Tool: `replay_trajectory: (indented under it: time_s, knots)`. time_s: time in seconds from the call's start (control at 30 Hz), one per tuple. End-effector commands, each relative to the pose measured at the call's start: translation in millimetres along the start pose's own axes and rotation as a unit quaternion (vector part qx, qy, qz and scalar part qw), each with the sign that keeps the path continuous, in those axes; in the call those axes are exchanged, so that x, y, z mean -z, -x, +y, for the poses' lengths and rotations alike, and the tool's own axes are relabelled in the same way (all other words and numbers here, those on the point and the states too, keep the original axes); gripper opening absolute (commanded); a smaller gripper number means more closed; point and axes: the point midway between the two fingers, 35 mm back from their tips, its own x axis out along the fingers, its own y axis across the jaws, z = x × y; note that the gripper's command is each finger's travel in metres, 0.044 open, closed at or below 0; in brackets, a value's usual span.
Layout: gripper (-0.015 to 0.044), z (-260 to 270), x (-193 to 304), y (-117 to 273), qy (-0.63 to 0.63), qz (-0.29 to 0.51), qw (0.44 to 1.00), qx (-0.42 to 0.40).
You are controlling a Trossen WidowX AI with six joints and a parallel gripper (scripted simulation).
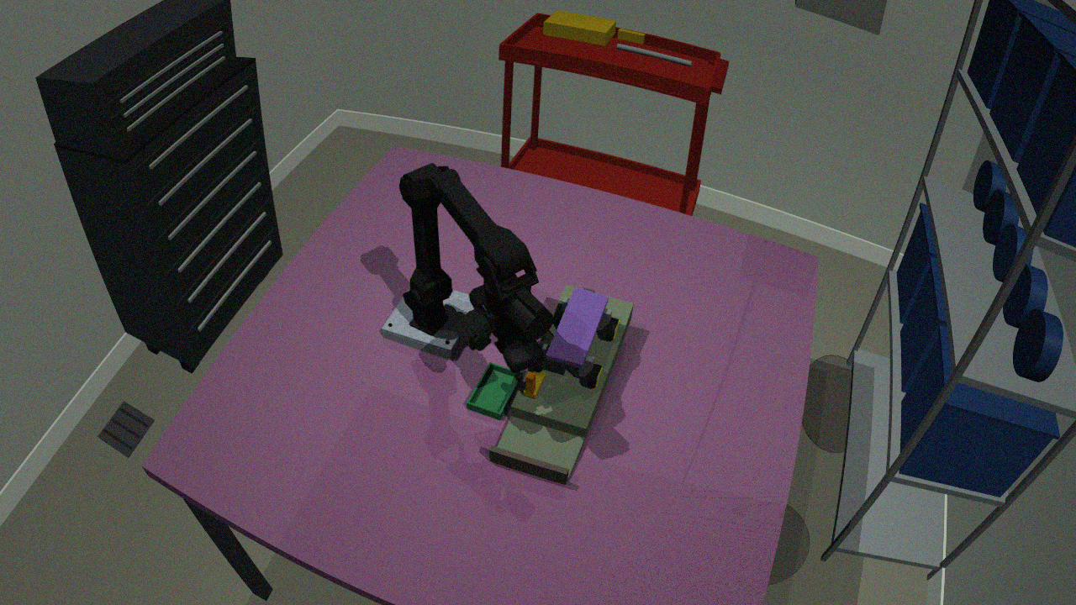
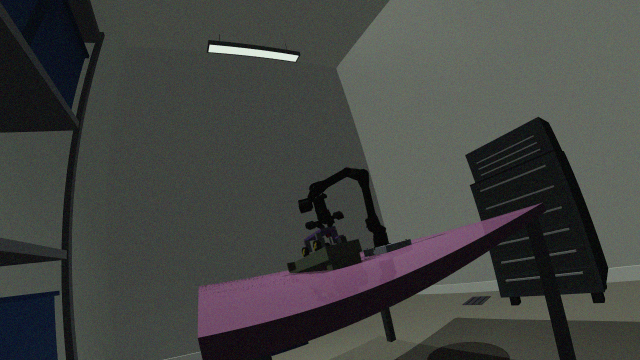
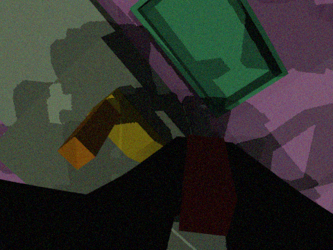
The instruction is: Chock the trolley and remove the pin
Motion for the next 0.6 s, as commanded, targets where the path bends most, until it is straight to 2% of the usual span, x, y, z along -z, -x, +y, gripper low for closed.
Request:
replay_trajectory:
  time_s: [0.0, 0.57]
  knots:
    - [0.0, -1.7, -0.2, -1.4, -0.056, -0.01, 0.998, -0.005]
    - [0.0, -3.3, 2.6, -1.2, -0.31, -0.036, 0.949, -0.046]
